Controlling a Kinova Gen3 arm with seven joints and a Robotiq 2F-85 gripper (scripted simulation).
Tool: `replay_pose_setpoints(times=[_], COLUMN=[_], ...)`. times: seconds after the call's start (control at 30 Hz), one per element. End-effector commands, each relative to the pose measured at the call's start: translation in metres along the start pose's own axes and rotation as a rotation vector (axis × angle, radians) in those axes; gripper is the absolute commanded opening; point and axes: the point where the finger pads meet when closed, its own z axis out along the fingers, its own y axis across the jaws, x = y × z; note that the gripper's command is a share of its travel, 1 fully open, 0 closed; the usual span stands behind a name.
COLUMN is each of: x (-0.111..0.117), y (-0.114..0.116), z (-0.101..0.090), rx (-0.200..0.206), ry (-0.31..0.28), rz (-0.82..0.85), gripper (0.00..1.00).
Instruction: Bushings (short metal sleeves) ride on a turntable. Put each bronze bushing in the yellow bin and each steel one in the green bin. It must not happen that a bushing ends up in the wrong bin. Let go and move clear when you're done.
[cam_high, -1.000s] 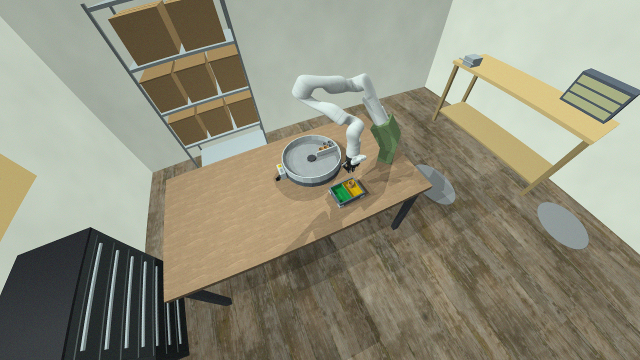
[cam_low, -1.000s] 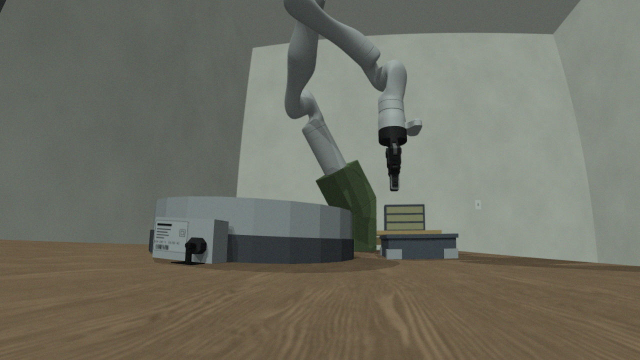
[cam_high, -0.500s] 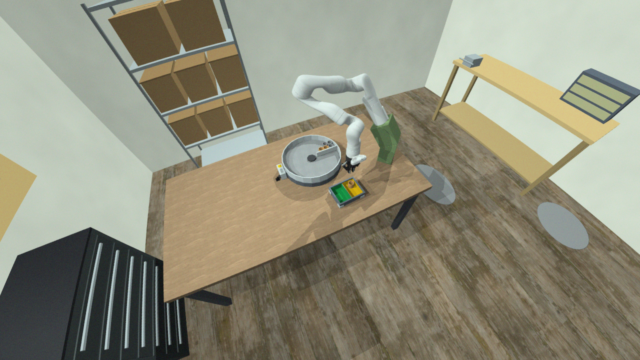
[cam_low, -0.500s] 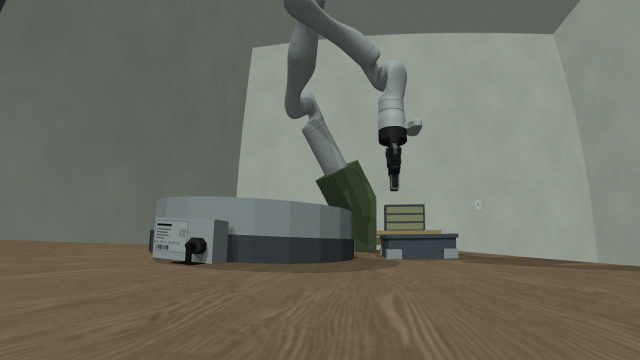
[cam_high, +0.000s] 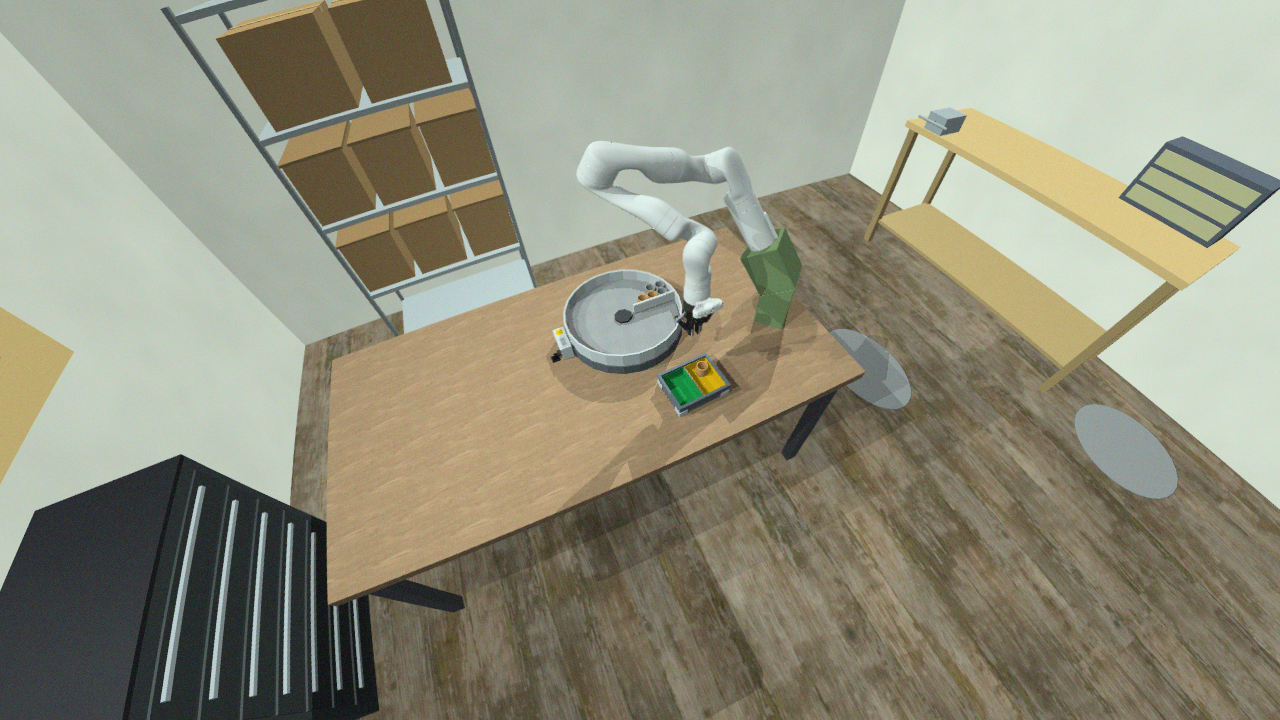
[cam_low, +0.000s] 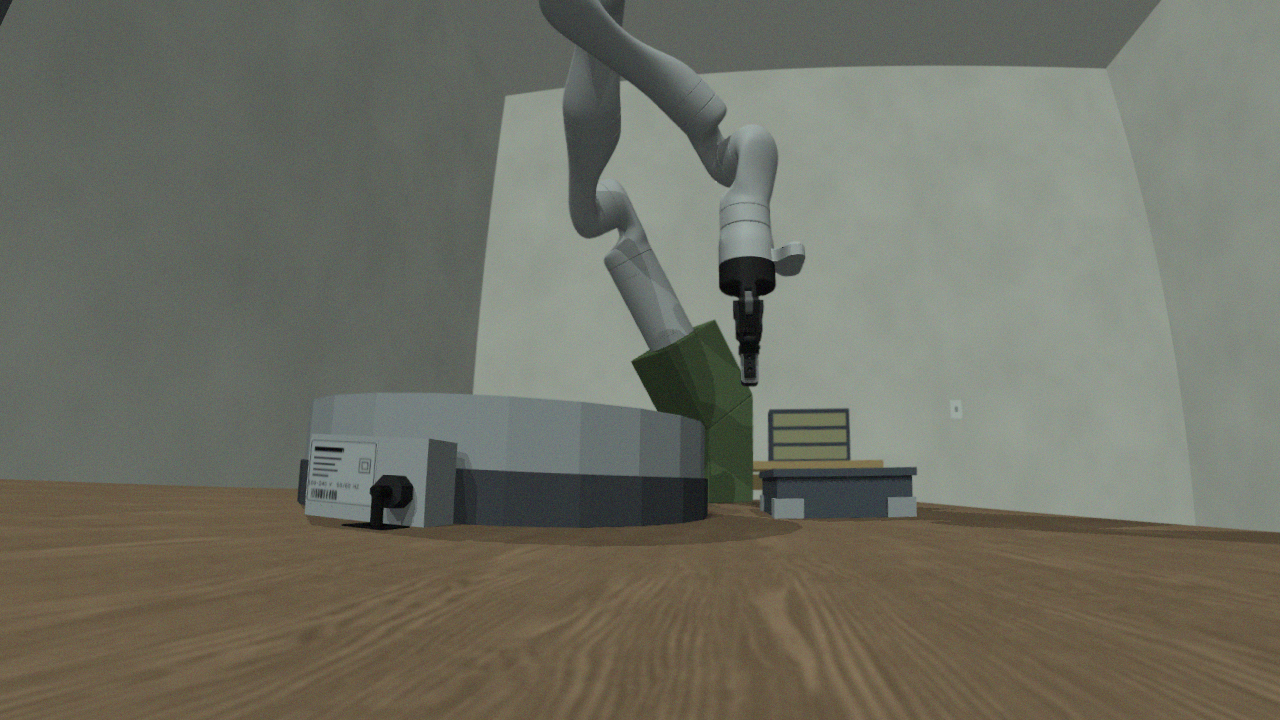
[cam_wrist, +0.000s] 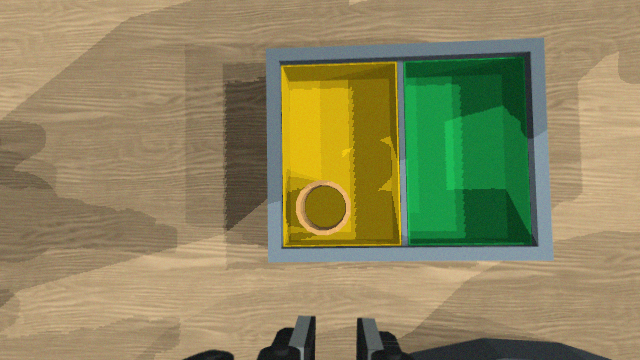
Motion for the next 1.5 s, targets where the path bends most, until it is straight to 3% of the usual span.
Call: replay_pose_setpoints(times=[0.0,0.1,0.2,0.37,0.53,0.7,0.8,0.97,1.17,1.33,1.47], x=[-0.023,-0.055,-0.055,-0.108,-0.108,-0.160,-0.160,-0.212,-0.213,-0.266,-0.266], y=[0.004,0.005,0.005,0.007,0.007,0.009,0.009,0.011,0.011,0.013,0.013], z=[0.000,0.002,0.002,0.005,0.005,0.009,0.009,0.012,0.012,0.015,0.015], rx=[-0.003,-0.003,-0.003,-0.003,-0.003,-0.003,-0.003,-0.003,-0.003,-0.003,-0.003], ry=[-0.001,-0.001,-0.001,-0.001,-0.001,-0.001,-0.001,0.000,-0.001,0.000,-0.001], rz=[0.010,0.010,0.010,0.010,0.010,0.010,0.010,0.009,0.010,0.010,0.010], gripper=[0.18,0.18,0.18,0.18,0.18,0.18,0.18,0.18,0.18,0.18,0.18])
